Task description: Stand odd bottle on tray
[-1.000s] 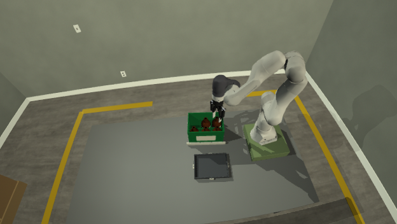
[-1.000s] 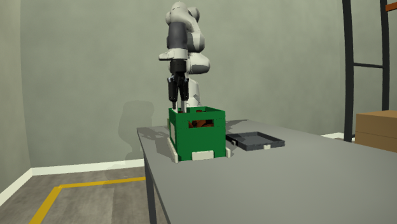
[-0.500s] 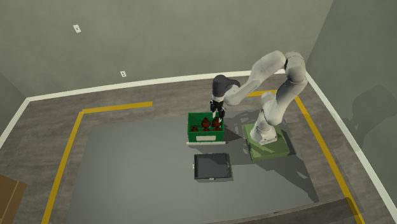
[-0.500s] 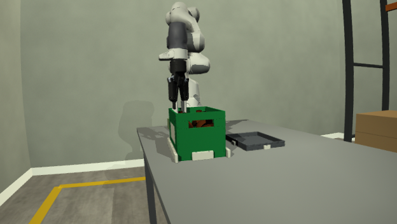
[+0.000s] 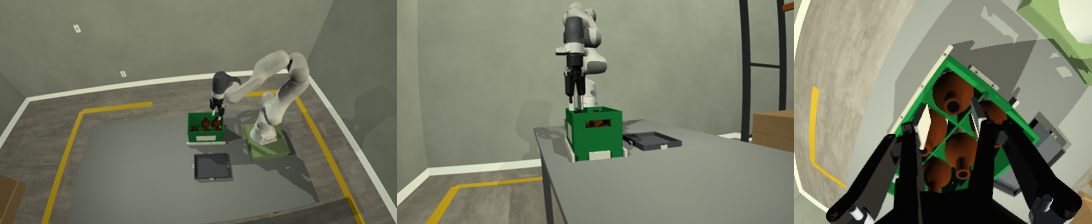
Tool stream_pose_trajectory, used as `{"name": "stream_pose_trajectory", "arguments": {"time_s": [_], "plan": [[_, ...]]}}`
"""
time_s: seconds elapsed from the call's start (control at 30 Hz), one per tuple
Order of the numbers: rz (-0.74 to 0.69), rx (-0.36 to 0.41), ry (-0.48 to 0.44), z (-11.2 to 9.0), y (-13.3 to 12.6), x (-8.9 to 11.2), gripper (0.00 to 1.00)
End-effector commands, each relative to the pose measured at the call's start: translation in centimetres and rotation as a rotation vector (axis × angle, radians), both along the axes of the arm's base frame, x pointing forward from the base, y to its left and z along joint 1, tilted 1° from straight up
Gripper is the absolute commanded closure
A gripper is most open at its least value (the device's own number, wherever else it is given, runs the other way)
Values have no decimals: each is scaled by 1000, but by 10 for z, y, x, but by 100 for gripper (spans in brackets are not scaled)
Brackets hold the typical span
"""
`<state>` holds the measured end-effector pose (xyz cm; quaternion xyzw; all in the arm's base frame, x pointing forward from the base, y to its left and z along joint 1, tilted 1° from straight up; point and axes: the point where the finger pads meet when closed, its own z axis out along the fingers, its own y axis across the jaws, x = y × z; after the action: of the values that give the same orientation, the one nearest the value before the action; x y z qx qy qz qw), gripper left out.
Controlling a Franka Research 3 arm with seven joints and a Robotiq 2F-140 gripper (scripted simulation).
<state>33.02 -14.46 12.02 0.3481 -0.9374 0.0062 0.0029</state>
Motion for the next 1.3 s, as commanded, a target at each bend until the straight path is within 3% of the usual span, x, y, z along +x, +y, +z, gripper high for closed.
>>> {"name": "stream_pose_trajectory", "arguments": {"time_s": [0.0, 0.5, 0.9, 0.93, 1.27], "plan": [[2, 3, 16, 11, 2, -5, 56], [2, 3, 16, 52, 2, -4, 56], [2, 3, 16, 60, 2, -4, 56], [2, 3, 16, 60, 2, -4, 90], [2, 3, 16, 60, 2, -4, 90]]}}
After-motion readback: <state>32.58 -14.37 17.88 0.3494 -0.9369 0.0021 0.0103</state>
